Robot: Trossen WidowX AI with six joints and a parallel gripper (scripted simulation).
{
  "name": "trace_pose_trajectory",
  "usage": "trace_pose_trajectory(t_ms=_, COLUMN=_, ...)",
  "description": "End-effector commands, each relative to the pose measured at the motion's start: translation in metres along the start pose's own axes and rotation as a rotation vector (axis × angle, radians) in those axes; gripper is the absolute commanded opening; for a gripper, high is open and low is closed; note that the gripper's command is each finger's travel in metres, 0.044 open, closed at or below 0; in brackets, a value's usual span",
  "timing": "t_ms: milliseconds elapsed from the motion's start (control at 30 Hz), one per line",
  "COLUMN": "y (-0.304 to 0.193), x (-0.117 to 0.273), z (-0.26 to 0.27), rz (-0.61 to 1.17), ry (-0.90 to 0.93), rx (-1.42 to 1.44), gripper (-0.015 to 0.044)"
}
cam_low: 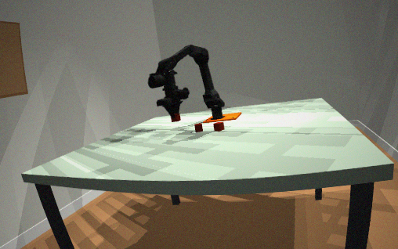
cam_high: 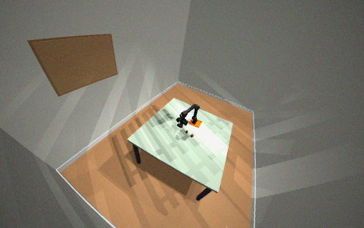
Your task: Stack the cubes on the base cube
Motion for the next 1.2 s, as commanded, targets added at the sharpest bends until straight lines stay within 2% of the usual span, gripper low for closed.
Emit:
trace_pose_trajectory(t_ms=0, y=0.000, x=0.016, z=0.000, rz=0.002, ry=-0.011, rx=0.004, gripper=0.0105)
trace_pose_trajectory(t_ms=333, y=0.003, x=0.047, z=0.004, rz=0.002, ry=-0.011, rx=0.004, gripper=0.0105)
trace_pose_trajectory(t_ms=500, y=0.004, x=0.049, z=0.004, rz=0.002, ry=-0.011, rx=-0.015, gripper=0.0105)
trace_pose_trajectory(t_ms=1167, y=0.038, x=0.039, z=-0.016, rz=-0.005, ry=-0.012, rx=-0.575, gripper=0.0105)
Point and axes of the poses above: the point midway between the two fingers, 35 mm back from their tips, its own x axis back along the fingers, its own z axis across the jaws, y = z × x, the point moved 8 cm from there along x, back along the fingers, and after that the axes turned 12 degrees about x, right-handed, at the moved point
